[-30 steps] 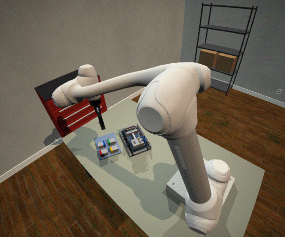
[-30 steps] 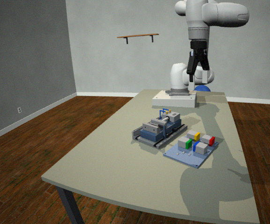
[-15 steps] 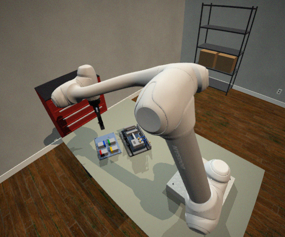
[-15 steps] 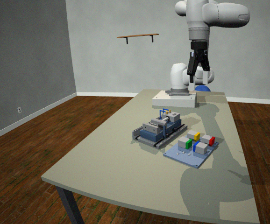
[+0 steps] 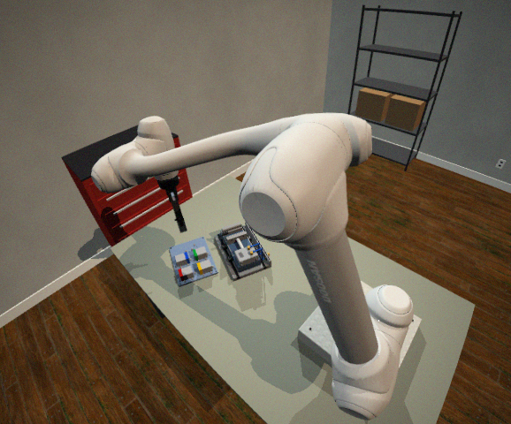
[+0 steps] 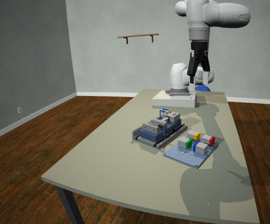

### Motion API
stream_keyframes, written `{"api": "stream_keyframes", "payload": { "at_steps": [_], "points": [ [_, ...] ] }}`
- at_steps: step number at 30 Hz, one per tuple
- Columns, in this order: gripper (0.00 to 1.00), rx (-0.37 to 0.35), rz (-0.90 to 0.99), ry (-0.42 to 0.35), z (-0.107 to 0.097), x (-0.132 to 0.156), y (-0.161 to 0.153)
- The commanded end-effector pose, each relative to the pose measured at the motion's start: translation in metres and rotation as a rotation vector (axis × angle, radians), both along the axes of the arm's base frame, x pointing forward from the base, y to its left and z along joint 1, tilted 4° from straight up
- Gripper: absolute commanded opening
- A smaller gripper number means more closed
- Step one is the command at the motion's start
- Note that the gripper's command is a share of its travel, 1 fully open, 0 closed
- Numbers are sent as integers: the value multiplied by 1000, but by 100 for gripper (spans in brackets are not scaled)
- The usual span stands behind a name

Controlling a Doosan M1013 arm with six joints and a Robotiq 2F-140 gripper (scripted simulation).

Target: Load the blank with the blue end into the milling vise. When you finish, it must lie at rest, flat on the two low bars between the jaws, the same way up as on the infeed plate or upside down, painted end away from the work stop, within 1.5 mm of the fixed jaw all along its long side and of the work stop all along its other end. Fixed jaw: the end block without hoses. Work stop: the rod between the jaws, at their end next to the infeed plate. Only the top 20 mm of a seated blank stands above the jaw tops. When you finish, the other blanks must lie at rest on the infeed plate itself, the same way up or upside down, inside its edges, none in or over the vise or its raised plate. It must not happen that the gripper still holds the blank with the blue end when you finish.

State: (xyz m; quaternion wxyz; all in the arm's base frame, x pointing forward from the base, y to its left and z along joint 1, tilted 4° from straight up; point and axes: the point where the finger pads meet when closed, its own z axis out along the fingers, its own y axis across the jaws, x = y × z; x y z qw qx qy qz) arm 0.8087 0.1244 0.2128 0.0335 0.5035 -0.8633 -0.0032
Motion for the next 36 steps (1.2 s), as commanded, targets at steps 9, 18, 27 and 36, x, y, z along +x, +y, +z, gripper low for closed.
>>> {"api": "stream_keyframes", "payload": {
  "at_steps": [9,18,27,36],
  "points": [
    [100,0,0,0,0,1,0],
    [100,0,0,0,-1,2,0],
    [100,0,0,0,-1,3,1],
    [100,0,0,0,-1,3,1]
  ]
}}
